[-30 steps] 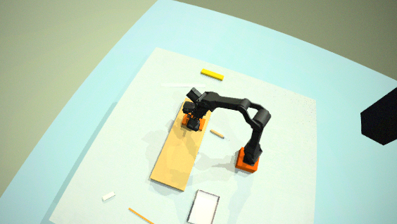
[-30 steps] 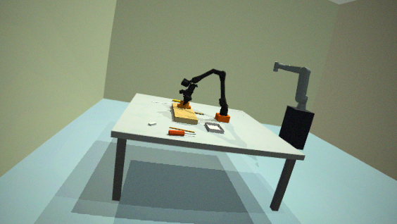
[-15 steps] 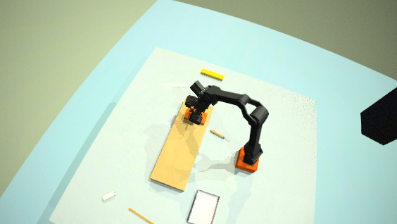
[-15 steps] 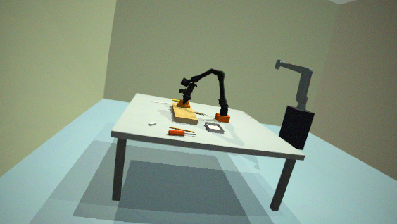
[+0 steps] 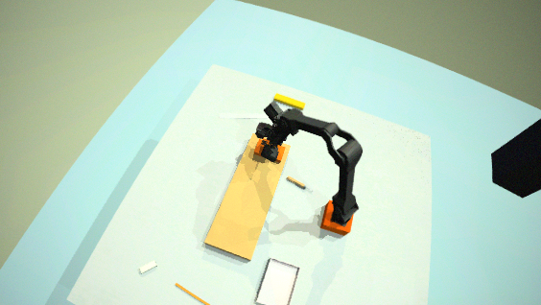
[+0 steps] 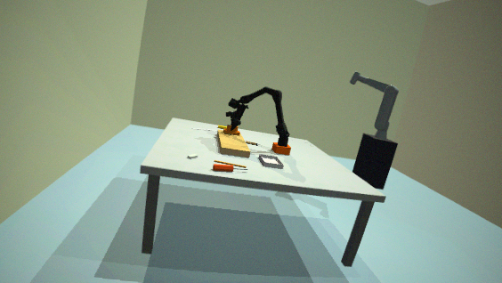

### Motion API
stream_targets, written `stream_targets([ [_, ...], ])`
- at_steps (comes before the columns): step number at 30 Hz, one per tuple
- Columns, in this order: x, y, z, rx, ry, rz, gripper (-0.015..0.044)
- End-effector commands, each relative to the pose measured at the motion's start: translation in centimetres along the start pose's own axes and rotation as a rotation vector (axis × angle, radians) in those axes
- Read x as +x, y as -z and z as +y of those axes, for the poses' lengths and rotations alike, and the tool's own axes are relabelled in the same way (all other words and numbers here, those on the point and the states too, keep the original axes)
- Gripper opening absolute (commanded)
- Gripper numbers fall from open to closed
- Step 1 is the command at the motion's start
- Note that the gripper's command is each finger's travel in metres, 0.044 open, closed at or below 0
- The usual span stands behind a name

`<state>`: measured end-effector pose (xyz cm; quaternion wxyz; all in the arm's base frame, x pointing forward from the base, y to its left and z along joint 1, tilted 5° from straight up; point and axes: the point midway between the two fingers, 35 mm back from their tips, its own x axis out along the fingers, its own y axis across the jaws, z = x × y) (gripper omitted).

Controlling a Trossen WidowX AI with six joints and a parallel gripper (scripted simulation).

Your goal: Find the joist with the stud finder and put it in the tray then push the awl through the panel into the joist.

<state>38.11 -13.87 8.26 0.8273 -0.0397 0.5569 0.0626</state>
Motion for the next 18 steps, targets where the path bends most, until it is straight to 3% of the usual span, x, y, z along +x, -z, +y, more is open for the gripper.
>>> stream_targets([
  [1,-0.1,-0.1,-0.8,0.003,0.014,-0.002,0.0000],
  [18,-1.6,-0.7,-0.5,0.001,0.004,0.000,0.0000],
])
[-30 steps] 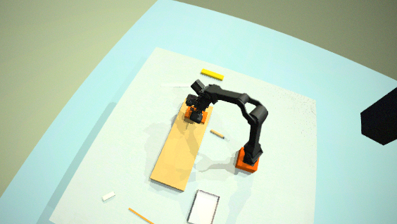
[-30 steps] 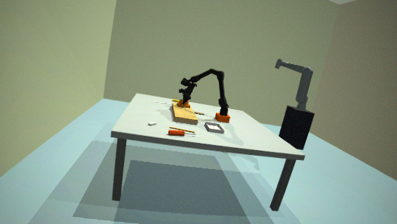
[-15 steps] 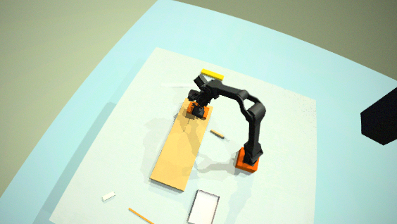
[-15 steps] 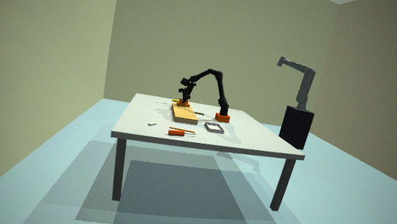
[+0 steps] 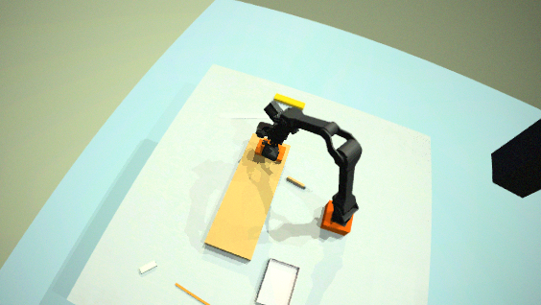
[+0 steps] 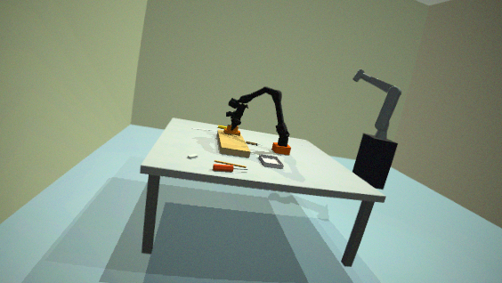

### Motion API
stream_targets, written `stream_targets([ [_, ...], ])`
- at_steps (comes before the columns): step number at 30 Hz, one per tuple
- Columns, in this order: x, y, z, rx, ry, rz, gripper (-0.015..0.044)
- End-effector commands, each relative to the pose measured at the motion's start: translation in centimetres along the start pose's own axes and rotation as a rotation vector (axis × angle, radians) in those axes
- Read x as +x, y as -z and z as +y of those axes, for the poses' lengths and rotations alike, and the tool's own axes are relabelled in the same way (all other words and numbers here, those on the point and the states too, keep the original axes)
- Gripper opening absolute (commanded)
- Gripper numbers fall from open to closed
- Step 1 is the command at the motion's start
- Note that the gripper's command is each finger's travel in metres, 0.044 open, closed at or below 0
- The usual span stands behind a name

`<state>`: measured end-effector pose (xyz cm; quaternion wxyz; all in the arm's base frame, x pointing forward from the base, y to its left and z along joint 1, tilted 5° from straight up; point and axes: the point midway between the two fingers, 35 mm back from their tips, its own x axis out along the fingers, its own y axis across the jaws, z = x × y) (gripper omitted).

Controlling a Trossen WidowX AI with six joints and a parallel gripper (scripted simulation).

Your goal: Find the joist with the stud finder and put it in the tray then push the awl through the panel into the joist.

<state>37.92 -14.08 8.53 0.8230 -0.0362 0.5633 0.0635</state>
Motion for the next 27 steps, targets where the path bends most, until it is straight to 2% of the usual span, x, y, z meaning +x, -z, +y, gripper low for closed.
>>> stream_targets([
  [1,-1.8,-1.0,-0.3,-0.004,0.011,-0.015,0.0000],
  [16,-9.4,-2.8,-0.4,-0.003,0.021,-0.016,0.0000],
  [22,-9.4,-2.9,-0.1,-0.011,0.018,-0.016,0.0000],
  [27,-8.8,-3.9,2.3,-0.070,-0.002,-0.013,0.0000],
])
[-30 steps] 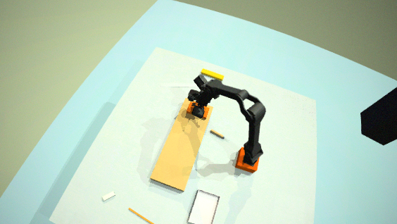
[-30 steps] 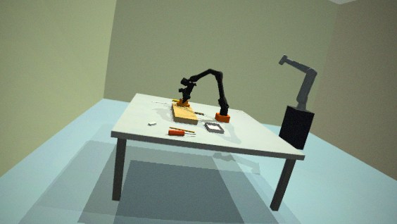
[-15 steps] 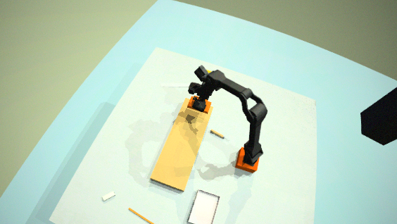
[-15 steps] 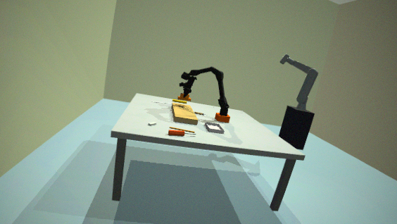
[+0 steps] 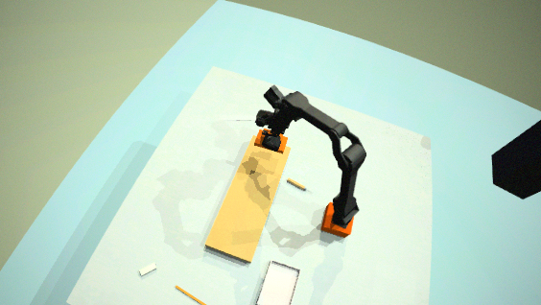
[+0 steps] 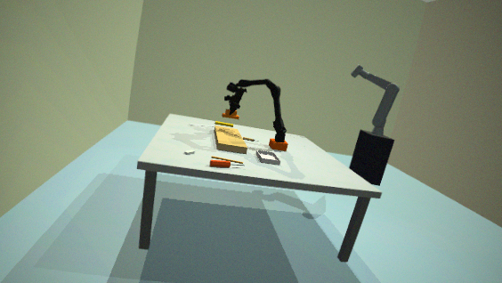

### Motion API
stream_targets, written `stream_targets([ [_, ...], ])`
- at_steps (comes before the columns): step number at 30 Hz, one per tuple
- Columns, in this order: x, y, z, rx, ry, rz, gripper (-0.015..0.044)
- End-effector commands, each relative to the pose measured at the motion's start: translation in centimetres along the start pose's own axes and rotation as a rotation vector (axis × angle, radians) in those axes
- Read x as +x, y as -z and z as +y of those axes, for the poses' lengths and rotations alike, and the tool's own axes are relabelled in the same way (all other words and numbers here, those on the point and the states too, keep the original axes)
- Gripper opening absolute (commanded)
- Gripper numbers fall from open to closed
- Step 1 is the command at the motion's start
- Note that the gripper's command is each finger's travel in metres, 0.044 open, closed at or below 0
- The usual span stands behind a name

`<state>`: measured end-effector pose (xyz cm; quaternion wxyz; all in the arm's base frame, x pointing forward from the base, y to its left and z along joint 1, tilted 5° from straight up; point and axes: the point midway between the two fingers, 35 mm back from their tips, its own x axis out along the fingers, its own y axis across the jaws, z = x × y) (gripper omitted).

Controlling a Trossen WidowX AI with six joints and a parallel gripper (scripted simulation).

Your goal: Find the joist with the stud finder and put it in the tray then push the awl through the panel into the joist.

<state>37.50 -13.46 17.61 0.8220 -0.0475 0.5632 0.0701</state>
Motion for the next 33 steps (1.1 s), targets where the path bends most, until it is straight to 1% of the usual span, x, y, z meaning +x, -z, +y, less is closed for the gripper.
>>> stream_targets([
  [1,-0.1,-1.1,2.1,-0.059,-0.009,-0.014,0.0000],
  [17,1.5,-3.2,12.4,-0.302,-0.089,-0.006,0.0000],
  [33,2.1,-2.7,22.8,-0.546,-0.167,-0.002,0.0000],
])
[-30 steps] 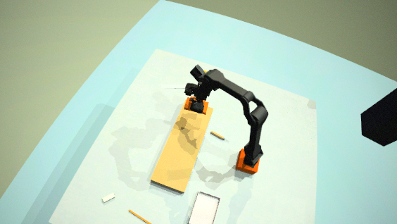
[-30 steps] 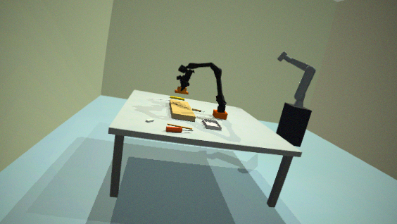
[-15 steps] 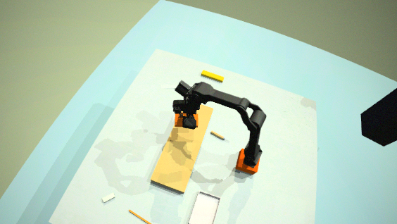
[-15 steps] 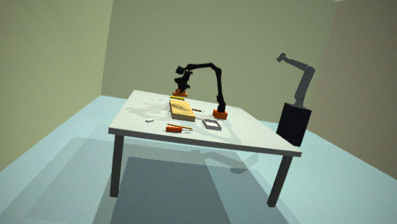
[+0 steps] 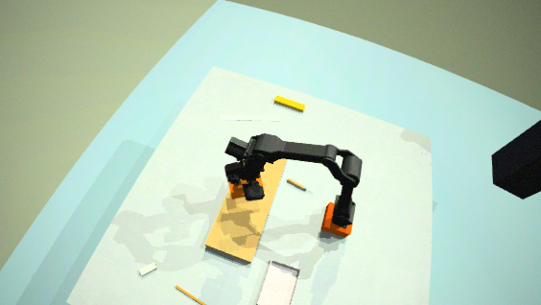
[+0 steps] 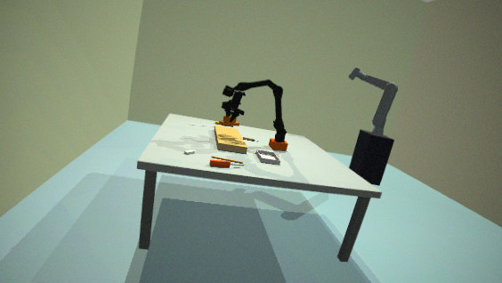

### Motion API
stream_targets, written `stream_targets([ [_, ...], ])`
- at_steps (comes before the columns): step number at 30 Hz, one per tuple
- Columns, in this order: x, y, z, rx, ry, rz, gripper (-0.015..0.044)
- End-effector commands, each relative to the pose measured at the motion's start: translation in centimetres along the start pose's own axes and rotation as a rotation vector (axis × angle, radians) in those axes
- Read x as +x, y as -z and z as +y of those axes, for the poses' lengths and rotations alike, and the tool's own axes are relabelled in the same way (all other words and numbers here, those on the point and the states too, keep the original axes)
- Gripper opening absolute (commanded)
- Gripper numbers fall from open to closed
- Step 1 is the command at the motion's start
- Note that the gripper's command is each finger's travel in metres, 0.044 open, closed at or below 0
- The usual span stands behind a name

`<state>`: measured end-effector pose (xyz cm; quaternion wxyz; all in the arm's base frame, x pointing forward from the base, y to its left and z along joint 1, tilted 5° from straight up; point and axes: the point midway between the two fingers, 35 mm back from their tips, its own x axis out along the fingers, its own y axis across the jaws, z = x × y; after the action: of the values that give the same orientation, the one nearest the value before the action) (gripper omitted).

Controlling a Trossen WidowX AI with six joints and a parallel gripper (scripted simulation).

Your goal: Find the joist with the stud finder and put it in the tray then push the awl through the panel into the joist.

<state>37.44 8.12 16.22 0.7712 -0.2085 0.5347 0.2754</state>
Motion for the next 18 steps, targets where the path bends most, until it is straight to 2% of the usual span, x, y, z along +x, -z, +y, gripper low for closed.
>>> stream_targets([
  [1,-0.2,-0.8,2.1,-0.052,-0.005,-0.013,0.0000],
  [18,1.1,-2.7,12.6,-0.312,-0.084,-0.013,0.0000],
])
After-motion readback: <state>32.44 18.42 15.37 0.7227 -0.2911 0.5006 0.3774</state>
